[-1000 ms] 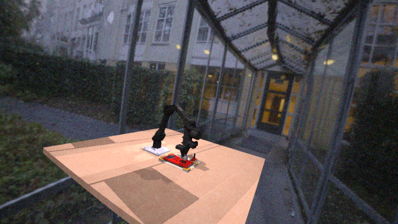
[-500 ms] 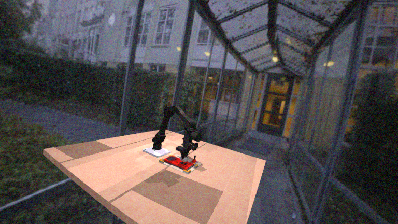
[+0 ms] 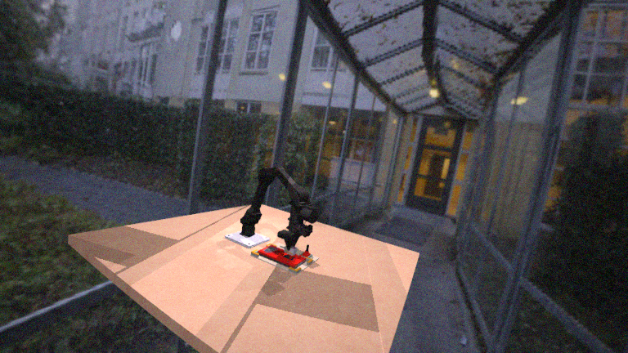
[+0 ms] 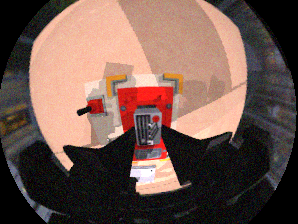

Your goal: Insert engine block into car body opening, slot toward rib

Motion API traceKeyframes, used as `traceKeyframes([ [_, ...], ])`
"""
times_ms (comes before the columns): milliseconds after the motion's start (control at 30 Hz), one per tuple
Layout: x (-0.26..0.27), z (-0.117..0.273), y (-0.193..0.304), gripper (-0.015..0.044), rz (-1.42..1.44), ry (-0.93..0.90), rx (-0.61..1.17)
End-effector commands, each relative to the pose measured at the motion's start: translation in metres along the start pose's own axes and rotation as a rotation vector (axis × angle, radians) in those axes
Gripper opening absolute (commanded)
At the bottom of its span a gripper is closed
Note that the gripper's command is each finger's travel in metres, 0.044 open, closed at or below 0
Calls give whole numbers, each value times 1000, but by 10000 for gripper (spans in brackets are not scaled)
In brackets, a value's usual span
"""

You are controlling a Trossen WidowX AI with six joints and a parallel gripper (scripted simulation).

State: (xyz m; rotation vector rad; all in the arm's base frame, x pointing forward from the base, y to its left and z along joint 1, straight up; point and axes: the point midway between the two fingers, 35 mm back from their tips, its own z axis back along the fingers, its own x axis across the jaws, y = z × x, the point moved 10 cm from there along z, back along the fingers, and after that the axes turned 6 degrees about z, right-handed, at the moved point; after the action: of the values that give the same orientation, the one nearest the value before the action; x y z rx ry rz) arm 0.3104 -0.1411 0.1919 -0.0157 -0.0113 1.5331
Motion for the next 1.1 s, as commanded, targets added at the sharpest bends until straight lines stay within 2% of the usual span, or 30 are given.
traceKeyframes([
  [0,0,0,0,159,-4,1,-2],
  [1067,-1,-5,0,159,-15,1,-2],
])
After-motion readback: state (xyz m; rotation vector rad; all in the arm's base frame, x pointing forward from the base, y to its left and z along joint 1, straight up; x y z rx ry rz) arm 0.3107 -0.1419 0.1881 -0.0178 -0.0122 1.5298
